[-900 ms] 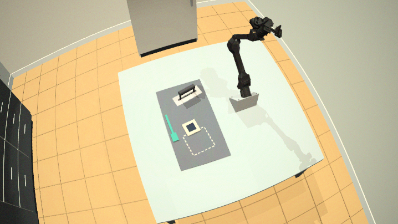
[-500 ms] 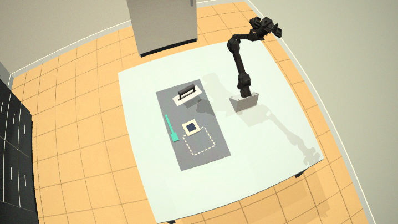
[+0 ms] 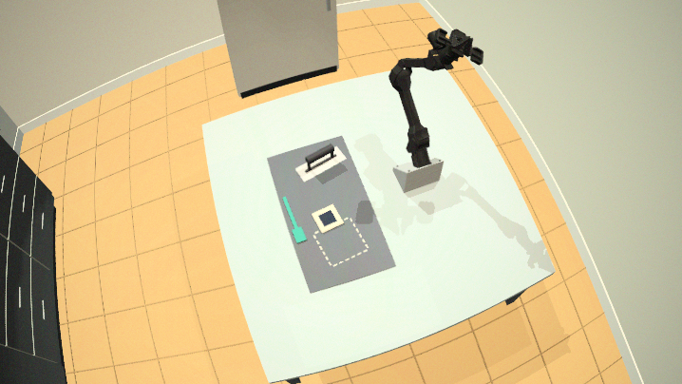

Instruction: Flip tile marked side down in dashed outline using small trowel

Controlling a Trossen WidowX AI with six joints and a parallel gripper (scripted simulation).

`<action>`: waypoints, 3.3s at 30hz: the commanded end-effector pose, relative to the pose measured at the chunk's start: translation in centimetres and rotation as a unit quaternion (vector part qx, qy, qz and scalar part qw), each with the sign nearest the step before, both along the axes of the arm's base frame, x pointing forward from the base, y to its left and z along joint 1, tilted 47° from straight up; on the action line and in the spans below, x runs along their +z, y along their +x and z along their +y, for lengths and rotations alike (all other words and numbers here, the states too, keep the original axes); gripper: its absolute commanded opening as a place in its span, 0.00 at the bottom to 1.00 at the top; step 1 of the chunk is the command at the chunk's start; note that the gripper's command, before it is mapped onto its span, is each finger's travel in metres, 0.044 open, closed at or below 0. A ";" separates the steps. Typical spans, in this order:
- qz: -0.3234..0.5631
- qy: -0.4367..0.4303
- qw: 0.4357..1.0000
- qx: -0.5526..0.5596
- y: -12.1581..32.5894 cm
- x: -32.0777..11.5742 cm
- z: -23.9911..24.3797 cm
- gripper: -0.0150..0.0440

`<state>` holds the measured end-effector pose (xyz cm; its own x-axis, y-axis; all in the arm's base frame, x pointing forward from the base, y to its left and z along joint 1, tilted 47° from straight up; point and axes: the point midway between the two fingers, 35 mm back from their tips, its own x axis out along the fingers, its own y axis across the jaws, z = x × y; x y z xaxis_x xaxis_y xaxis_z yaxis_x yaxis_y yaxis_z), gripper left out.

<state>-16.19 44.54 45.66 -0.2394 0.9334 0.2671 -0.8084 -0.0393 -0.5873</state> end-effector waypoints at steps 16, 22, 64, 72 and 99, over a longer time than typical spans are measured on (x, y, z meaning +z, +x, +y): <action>0.000 0.000 1.000 0.000 0.0 0.0 0.0 0.34; 0.000 0.000 1.000 0.000 0.0 0.0 0.0 0.42; 0.000 0.000 1.000 0.000 0.0 0.0 0.0 0.47; 0.009 -0.045 0.997 -0.063 5.1 -1.9 2.0 0.71; 0.079 -0.225 0.888 -0.392 32.9 -10.9 0.5 0.71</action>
